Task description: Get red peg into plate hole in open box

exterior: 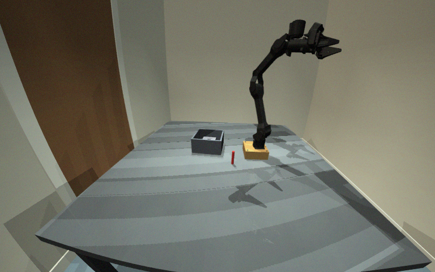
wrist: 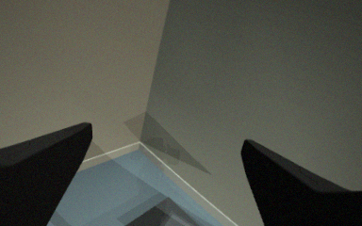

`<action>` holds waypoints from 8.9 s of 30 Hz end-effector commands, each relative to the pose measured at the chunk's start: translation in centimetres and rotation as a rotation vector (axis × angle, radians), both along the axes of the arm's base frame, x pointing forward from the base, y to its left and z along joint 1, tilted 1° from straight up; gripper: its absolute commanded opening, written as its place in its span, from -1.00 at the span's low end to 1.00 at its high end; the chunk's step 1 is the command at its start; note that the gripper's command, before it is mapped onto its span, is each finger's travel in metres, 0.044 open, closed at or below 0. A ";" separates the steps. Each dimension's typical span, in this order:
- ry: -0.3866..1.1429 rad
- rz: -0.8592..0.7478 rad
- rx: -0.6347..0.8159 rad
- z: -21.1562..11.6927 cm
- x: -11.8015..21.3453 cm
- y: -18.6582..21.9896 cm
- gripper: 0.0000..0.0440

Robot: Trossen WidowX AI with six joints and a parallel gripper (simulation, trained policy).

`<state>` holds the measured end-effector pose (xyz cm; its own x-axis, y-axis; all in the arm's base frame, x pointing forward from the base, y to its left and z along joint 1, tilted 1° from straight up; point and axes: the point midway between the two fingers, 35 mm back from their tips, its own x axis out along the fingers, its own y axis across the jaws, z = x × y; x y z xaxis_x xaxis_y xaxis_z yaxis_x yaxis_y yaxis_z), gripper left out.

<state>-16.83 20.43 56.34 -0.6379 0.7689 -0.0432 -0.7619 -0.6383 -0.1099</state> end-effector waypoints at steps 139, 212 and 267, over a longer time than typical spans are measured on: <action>1.350 -2.541 -1.517 -55.8 35.4 -10.9 -1.00; 1.510 -2.665 -1.206 -50.7 50.0 -29.5 -0.50; 1.542 -2.388 -1.061 -46.5 59.6 -28.5 1.00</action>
<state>37.30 -10.24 7.54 0.0308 -0.0921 -0.9953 0.7206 0.6921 -0.0417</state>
